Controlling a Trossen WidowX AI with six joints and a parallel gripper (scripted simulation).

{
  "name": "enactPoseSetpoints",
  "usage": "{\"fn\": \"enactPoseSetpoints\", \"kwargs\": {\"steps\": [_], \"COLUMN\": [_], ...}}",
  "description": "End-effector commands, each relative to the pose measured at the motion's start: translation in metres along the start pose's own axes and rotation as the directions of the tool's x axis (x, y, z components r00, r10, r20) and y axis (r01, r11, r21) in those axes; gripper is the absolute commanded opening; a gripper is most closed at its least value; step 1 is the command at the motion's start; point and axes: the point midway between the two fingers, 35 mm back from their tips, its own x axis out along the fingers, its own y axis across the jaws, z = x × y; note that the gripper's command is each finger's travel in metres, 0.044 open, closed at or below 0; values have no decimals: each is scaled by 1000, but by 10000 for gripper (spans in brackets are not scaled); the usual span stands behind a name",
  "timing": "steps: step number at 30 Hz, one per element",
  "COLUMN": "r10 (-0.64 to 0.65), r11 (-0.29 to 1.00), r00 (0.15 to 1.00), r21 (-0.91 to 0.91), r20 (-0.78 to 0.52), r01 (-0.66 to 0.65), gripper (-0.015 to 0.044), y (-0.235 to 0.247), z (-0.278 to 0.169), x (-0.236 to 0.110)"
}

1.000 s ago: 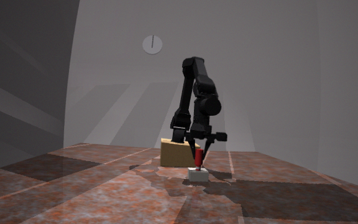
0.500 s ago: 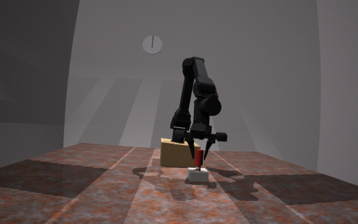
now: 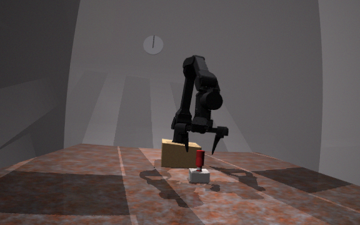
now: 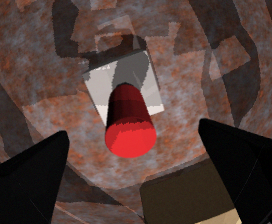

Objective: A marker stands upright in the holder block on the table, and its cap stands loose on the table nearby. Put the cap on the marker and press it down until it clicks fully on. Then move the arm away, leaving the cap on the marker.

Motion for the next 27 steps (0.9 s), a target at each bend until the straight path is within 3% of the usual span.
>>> {"fn": "enactPoseSetpoints", "kwargs": {"steps": [1, 7, 12, 23, 27], "r10": [16, 16, 16, 16, 16], "r11": [1000, 1000, 967, 963, 963], "r00": [999, 999, 999, 999, 999], "r21": [-5, -5, -255, -270, -270], "r20": [37, 37, 37, 37, 37], "r01": [-16, -16, -6, -5, -5], "gripper": [440, 440, 309, 20, 0], "y": [1, 1, 1, 1, 1], "z": [2, 2, -2, -2, -2], "x": [-50, -50, -39, -39, -39]}}
